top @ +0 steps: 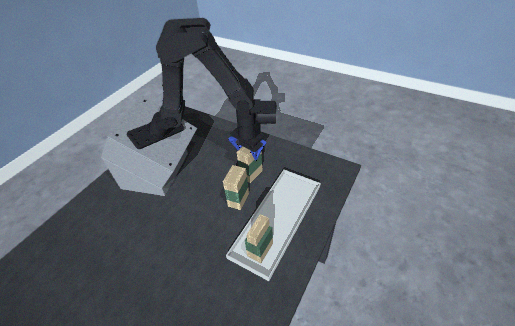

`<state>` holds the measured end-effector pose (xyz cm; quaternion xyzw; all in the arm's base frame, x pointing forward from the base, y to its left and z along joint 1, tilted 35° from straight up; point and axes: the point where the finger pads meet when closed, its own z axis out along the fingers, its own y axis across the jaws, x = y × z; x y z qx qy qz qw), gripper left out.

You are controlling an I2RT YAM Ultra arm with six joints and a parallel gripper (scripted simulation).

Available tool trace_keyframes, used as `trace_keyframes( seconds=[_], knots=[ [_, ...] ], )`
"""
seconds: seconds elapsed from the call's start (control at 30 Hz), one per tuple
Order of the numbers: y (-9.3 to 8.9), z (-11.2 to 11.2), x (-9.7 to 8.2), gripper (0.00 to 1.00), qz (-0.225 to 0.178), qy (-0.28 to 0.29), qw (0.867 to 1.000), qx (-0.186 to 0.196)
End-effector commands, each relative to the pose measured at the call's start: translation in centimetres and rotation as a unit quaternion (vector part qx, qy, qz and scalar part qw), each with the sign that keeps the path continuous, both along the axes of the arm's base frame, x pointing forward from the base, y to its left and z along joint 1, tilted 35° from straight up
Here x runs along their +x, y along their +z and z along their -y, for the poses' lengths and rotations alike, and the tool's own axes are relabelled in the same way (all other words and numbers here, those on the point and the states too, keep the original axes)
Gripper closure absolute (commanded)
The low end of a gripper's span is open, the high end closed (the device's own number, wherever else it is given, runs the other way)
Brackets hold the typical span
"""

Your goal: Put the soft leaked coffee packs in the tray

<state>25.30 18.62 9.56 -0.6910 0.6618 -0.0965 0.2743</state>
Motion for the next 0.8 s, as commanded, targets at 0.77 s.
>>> trace_keyframes(
  seconds=[0.77],
  knots=[
    [-0.46,-0.31,0.28,0.21,0.005,0.006,1.000,0.007]
  ],
)
